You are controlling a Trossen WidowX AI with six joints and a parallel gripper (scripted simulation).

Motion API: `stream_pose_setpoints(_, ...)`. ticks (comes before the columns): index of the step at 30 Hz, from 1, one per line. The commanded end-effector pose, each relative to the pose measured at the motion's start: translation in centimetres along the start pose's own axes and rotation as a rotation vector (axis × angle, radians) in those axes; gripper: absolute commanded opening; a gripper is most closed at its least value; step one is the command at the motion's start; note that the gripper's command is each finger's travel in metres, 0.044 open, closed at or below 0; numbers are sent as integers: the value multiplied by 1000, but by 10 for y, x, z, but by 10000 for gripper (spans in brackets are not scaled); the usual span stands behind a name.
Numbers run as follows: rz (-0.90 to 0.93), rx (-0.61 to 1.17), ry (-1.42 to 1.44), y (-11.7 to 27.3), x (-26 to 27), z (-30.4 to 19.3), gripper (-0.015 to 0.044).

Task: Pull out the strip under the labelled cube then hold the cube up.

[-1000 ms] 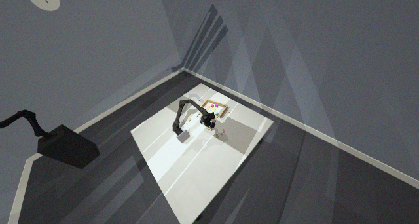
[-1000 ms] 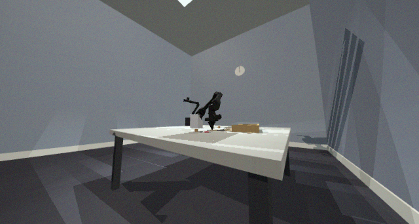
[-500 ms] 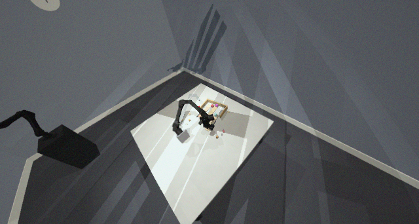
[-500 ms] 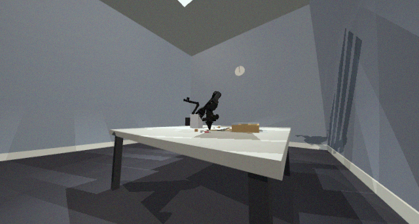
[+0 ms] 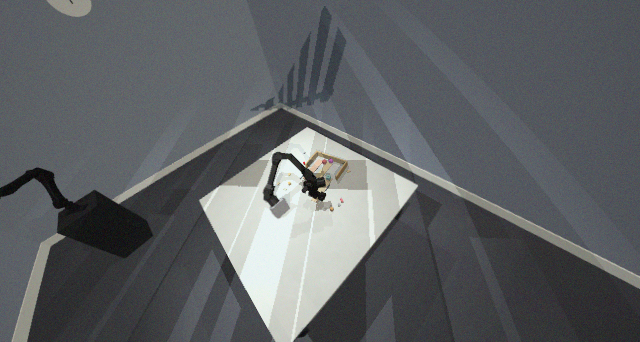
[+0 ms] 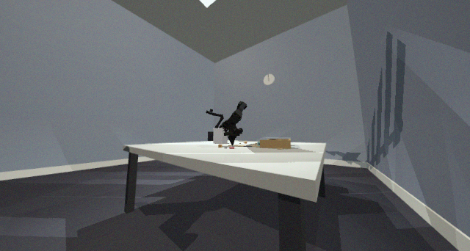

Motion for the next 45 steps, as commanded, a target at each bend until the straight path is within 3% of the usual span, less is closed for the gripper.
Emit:
stream_pose_setpoints(1,15,26,-3,-6,6,-13,0)
stream_pose_setpoints(25,14,27,-4,-5,9,-30,0)
stream_pose_setpoints(30,11,26,-3,41,2,-22,0)
stream_pose_setpoints(35,12,27,-4,43,2,-22,0)
stream_pose_setpoints(39,15,25,162,40,0,-2,105)
stream_pose_setpoints(45,15,25,173,42,-1,18,263)
Point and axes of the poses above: the point midway between the two fingers, 35 mm back from their tips, its own y axis back along the fingers, its own x axis across the jaws, z = x × y, the point moved 3 cm from there along y, back along the fingers, and after that the axes turned 8 degrees about y, right-handed, at the moved point
